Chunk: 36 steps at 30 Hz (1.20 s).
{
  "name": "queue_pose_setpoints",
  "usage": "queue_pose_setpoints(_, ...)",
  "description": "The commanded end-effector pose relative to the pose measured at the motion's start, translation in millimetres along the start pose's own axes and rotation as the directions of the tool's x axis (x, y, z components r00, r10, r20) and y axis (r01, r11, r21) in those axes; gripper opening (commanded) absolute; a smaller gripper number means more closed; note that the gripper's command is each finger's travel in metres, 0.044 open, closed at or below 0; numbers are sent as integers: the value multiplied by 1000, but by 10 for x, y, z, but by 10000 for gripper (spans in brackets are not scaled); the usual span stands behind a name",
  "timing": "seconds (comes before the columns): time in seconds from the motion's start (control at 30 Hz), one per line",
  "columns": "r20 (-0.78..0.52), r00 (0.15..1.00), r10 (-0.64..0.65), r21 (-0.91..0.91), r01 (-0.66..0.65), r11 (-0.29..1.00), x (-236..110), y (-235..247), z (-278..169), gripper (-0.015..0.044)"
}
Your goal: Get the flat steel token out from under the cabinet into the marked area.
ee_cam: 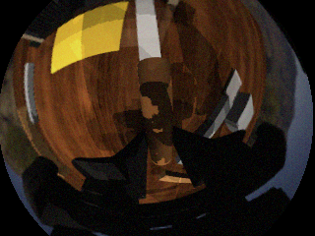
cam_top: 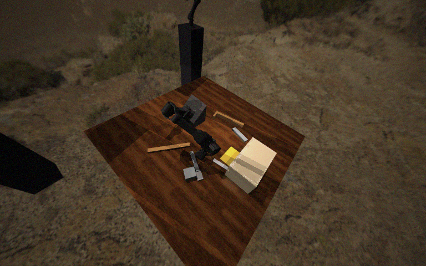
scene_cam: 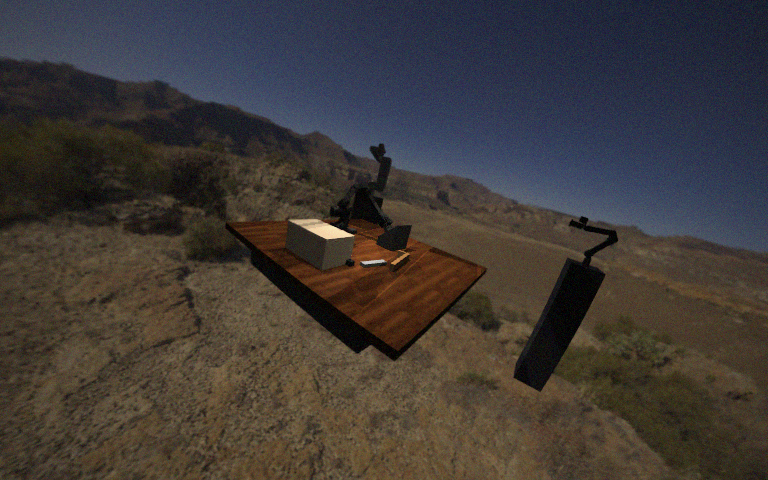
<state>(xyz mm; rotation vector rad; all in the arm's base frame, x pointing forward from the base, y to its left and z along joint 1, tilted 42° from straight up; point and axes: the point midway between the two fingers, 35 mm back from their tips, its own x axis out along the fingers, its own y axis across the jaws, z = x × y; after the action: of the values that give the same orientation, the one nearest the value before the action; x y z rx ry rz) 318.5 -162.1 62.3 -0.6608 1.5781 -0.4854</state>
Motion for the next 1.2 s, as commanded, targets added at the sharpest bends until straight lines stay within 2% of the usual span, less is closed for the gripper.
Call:
queue_pose_setpoints(0.0, 1, 1000, -2, 4, 2, 1000, -1, -4, 71, 0)
queue_pose_setpoints(1.17, 3, 1000, -1, 5, 1, 1000, -8, 0, 437, 0)
